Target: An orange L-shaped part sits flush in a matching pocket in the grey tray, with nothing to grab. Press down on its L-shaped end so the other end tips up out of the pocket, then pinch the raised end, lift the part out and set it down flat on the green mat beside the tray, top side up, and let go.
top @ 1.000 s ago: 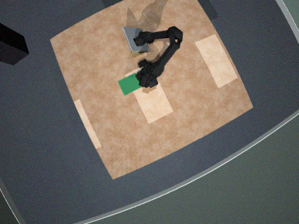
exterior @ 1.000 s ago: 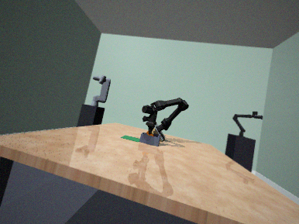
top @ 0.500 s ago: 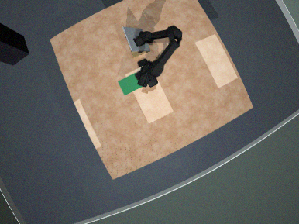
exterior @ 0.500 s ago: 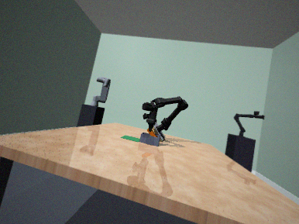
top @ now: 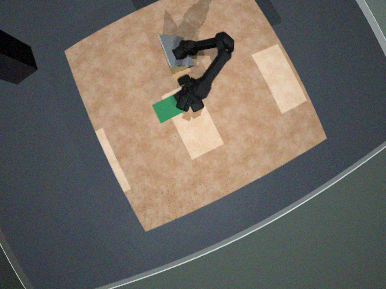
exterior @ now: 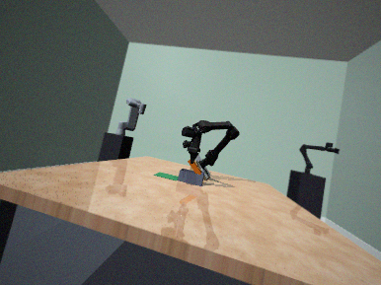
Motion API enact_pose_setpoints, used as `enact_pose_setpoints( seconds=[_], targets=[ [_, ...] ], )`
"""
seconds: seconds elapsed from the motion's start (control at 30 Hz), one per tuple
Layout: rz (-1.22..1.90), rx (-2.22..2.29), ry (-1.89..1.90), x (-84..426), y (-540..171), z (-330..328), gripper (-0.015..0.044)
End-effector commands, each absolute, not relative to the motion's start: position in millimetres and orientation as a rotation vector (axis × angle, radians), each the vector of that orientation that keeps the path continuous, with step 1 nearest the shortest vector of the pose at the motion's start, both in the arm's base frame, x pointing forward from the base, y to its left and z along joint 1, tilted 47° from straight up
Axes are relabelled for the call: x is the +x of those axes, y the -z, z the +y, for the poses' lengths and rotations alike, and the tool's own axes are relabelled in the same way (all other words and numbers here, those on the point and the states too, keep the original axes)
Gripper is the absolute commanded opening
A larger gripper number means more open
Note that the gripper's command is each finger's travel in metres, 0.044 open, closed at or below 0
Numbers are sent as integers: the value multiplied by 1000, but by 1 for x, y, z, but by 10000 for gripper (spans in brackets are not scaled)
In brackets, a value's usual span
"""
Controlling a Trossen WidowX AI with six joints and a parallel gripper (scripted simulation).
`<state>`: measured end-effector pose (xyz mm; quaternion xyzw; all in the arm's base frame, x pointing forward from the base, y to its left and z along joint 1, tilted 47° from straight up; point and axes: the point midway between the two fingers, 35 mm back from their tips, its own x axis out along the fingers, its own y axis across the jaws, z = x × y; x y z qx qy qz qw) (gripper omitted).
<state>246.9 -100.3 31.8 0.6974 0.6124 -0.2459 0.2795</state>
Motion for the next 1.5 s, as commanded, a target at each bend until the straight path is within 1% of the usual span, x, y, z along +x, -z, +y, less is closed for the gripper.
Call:
enact_pose_setpoints(
  seconds=[0.0, 0.9, 1.47],
  targets=[
    [1640, 1865, 655, 247, -38, -105, 0],
    [1641, 1865, 656, 242, -59, -128, 0],
    [1638, 1862, 658, 237, -10, -171, 0]
  ],
)
